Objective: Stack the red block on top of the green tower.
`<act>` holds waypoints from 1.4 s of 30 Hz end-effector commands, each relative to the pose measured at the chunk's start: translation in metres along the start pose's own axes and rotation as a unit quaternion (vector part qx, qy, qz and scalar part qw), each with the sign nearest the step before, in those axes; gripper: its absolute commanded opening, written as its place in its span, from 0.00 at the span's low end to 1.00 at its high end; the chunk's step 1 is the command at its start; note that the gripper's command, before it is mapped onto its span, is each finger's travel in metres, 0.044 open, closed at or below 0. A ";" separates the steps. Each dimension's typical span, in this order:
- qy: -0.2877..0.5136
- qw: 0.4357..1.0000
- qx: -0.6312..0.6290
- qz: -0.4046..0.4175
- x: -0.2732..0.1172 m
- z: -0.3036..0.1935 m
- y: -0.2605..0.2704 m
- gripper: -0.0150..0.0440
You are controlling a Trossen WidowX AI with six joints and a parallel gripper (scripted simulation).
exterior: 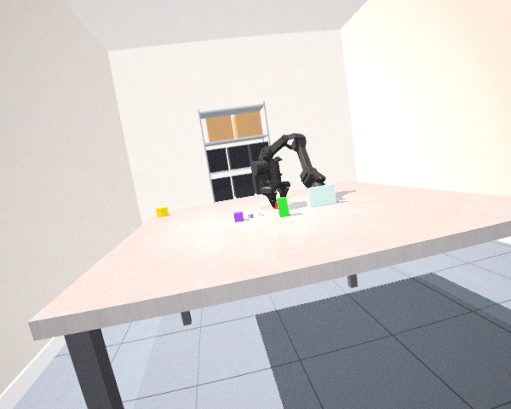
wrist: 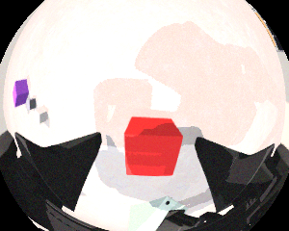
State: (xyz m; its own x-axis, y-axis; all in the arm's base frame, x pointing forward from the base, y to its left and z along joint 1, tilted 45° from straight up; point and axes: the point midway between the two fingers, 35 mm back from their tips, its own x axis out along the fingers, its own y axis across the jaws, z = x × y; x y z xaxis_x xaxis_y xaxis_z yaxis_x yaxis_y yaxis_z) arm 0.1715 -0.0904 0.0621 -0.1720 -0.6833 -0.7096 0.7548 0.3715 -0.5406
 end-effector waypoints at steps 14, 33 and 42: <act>-0.002 1.000 -0.003 -0.001 0.002 0.000 -0.001 0.91; -0.002 1.000 -0.003 -0.001 -0.002 0.000 0.000 0.30; -0.001 1.000 -0.003 -0.001 -0.038 -0.001 0.001 0.25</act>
State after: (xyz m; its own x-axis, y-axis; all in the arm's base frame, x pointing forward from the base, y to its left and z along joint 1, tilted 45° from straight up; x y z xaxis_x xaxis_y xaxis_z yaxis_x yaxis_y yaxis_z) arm 0.1762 -0.0719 0.0807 -0.1699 -0.6876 -0.7059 0.7475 0.3768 -0.5470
